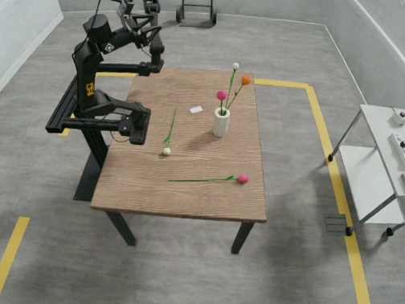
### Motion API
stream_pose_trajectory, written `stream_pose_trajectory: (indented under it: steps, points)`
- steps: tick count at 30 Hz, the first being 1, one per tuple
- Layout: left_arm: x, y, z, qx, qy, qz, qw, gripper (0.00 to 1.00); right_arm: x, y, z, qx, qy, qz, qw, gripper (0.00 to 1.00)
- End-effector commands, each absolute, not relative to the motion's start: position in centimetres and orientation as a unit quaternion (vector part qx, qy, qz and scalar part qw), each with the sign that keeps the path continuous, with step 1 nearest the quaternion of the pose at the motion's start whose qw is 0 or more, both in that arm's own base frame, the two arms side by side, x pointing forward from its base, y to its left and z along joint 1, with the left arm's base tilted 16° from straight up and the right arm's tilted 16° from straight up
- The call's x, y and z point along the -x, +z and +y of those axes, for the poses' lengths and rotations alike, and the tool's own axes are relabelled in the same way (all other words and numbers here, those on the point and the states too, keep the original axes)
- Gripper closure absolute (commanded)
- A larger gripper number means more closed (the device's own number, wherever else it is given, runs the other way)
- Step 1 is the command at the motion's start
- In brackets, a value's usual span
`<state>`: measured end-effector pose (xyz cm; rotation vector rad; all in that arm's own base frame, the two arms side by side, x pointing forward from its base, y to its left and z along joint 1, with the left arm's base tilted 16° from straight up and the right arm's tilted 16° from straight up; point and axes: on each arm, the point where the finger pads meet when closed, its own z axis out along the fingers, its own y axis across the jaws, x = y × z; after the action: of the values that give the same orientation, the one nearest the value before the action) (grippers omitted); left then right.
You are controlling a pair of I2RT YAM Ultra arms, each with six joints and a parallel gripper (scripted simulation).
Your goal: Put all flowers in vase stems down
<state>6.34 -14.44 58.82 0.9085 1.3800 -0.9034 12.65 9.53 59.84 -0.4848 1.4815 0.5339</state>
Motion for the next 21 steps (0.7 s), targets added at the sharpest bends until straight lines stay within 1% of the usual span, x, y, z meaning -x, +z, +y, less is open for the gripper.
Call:
stream_pose_trajectory:
  steps: [1, 21]
  points:
    - [-5.95, 59.71, -13.51, -0.381, -0.394, 0.584, 0.599, 0.70, -12.49, 59.12, 10.25, 0.239, 0.233, 0.669, 0.665, 0.40]
    - [-6.27, 59.71, -13.37, -0.374, -0.387, 0.588, 0.603, 0.70, -12.55, 59.02, 10.24, 0.239, 0.232, 0.670, 0.664, 0.40]
